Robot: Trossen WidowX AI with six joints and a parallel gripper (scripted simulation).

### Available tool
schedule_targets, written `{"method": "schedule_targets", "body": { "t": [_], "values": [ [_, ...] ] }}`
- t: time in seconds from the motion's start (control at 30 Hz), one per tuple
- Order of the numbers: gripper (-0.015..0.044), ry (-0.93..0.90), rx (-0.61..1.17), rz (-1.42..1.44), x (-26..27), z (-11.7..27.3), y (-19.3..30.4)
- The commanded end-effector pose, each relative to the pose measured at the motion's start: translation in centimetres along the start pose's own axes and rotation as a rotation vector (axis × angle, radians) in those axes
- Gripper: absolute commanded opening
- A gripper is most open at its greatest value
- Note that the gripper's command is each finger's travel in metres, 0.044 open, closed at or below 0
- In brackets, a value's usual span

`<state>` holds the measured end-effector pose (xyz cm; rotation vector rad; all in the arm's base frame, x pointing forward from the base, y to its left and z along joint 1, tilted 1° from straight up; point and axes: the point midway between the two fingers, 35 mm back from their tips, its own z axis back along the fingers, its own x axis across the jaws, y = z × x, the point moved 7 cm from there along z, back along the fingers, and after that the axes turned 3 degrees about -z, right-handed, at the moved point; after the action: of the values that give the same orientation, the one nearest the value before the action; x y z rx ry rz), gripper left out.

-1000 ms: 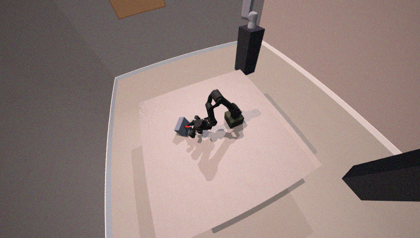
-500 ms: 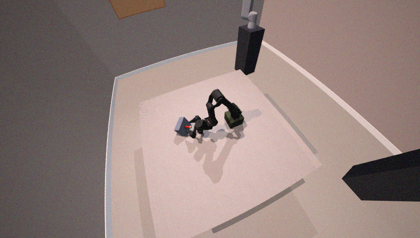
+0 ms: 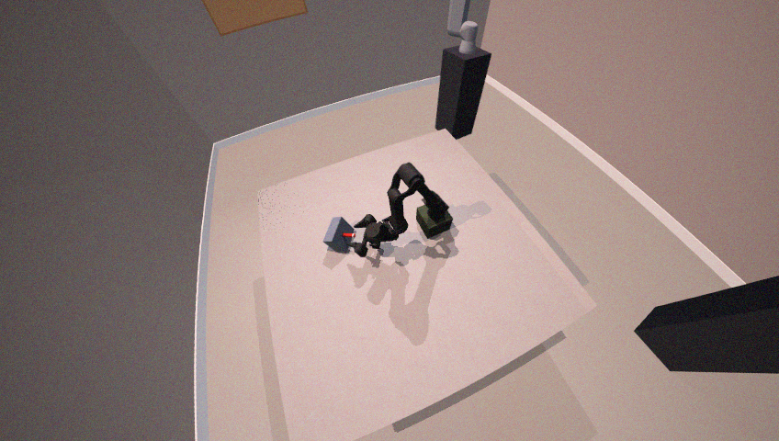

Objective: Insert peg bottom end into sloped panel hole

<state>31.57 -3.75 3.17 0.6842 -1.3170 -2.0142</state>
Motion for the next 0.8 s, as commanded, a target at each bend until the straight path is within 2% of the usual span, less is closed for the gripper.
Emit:
{"method": "schedule_targets", "body": {
  "t": [0.0,0.77],
  "values": [
    [0.0440,-0.002,0.001,-0.005,0.0,0.6,0.1],
    [0.0440,-0.001,-0.004,-0.001,-0.4,3.7,0.0]
  ]
}}
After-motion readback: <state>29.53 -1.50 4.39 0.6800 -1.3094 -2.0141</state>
